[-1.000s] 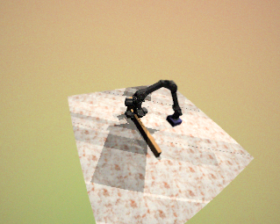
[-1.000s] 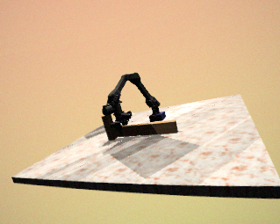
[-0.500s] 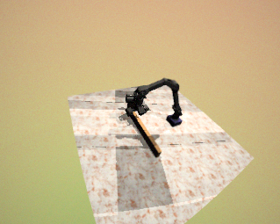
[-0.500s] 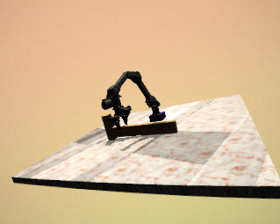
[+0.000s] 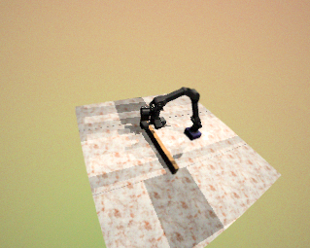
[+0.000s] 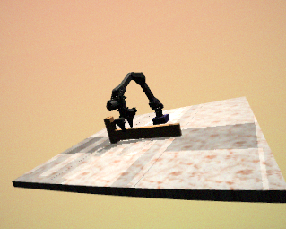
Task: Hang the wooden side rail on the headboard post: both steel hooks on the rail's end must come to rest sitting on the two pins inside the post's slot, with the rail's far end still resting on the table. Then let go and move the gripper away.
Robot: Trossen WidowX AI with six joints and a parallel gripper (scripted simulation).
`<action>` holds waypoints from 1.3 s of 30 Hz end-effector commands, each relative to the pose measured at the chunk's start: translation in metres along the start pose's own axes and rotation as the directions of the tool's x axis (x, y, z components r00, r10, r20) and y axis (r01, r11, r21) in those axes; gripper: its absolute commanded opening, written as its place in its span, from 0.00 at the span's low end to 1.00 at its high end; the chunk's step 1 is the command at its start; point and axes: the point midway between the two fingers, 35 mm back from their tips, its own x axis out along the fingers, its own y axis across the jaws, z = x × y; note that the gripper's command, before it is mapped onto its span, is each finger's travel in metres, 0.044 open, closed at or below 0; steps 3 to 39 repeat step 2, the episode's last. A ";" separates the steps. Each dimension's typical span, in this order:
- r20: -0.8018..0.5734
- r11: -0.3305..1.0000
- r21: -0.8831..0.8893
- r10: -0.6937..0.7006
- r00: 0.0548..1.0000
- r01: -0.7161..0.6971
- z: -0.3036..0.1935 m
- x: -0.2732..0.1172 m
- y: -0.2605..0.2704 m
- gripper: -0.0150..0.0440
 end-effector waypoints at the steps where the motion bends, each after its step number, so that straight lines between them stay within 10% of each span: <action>1: 0.000 1.000 -0.003 0.001 1.000 -0.001 0.000 0.000 0.000 1.00; 39: 0.000 1.000 -0.003 0.001 1.000 -0.001 0.000 0.000 0.000 1.00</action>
